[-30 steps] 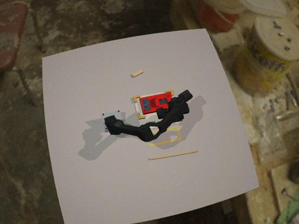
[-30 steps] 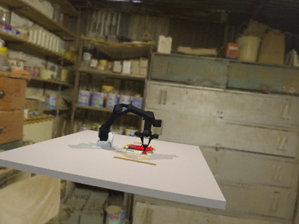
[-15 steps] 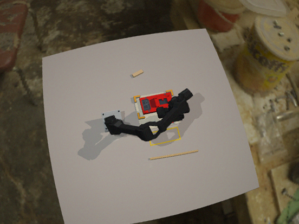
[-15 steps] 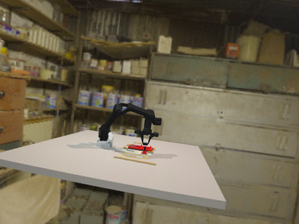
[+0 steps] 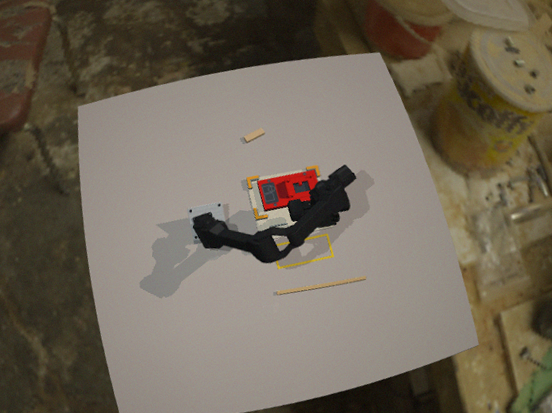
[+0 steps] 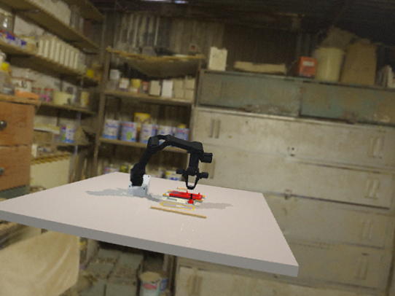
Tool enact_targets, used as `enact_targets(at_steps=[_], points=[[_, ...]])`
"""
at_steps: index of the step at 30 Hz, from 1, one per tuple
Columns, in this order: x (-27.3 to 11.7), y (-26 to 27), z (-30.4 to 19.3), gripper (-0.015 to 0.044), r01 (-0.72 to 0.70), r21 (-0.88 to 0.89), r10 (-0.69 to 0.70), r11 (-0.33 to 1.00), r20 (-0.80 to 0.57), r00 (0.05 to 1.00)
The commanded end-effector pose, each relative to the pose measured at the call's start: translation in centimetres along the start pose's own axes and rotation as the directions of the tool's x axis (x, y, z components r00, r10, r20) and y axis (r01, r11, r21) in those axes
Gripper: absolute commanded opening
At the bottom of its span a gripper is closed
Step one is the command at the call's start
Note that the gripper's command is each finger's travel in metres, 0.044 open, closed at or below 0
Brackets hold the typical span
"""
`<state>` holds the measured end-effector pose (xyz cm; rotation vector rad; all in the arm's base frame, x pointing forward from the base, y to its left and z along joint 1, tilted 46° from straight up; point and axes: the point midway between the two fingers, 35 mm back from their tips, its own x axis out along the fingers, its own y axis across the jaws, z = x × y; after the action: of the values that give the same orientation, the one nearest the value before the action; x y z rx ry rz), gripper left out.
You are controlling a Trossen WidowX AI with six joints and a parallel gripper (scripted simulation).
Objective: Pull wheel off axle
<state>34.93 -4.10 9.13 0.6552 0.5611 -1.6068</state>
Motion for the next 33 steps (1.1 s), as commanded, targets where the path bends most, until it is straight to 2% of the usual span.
enact_targets(at_steps=[1,22,33], points=[[-0.5,-0.7,1.5,0.0,-0.01,-0.001,0.01,1.0,0.001,1.0],[-0.9,-4.9,7.1,0.0,-0.009,0.001,0.009,1.0,0.0,1.0],[0.6,-5.0,7.2,0.0,-0.01,0.002,0.01,1.0,0.0,1.0]])
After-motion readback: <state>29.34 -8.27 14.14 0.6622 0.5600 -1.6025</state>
